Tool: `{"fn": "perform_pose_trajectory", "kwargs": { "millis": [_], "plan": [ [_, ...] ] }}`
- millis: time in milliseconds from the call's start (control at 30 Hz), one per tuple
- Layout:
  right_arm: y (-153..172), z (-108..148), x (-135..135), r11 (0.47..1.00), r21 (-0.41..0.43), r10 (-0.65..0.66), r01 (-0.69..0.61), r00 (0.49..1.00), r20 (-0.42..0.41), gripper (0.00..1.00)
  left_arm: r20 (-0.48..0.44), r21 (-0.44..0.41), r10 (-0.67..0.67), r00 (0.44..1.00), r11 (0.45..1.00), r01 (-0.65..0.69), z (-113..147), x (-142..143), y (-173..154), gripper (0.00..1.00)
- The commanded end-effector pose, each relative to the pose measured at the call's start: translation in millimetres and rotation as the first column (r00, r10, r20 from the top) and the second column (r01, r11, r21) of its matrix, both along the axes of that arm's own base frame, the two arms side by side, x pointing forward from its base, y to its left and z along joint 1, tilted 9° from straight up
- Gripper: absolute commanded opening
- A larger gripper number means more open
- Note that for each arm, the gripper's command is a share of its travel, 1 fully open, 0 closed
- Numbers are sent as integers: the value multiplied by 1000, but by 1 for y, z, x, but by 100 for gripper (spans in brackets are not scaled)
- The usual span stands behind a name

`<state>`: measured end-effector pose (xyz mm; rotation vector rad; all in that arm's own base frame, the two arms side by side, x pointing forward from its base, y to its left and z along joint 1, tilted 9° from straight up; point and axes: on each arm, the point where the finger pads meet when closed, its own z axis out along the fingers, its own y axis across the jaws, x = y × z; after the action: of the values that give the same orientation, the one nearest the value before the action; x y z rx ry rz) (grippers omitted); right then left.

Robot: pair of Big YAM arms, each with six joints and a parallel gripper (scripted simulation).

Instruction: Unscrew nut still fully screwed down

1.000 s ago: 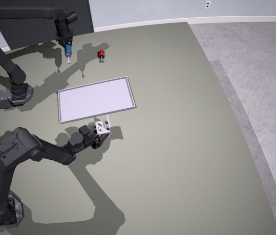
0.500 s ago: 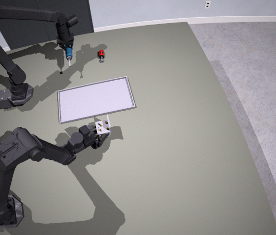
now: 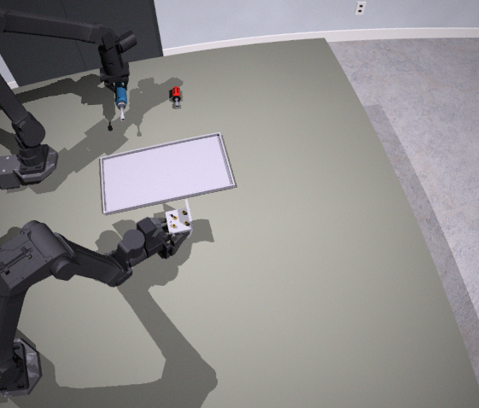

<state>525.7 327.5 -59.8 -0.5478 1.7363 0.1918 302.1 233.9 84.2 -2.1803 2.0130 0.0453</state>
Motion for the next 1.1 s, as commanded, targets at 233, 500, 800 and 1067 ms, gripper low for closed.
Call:
{"fn": "perform_pose_trajectory", "kwargs": {
  "millis": [233,500,800,1067],
  "plan": [
    [-11,-13,2,1000,-17,-17,16,999,-29,59,12,9,-1,1000,1000,1,-9,3,8,42],
    [-11,-13,2,1000,-17,-17,16,999,-29,59,33,24,-1,999,1000,0,-16,12,16,42],
    [-11,-13,2,1000,-17,-17,16,999,-29,59,12,8,0,1000,1000,0,-34,4,12,42],
    [-11,-13,2,1000,-17,-17,16,999,-29,59,48,35,0,999,999,-2,-34,16,21,42]
  ]
}}
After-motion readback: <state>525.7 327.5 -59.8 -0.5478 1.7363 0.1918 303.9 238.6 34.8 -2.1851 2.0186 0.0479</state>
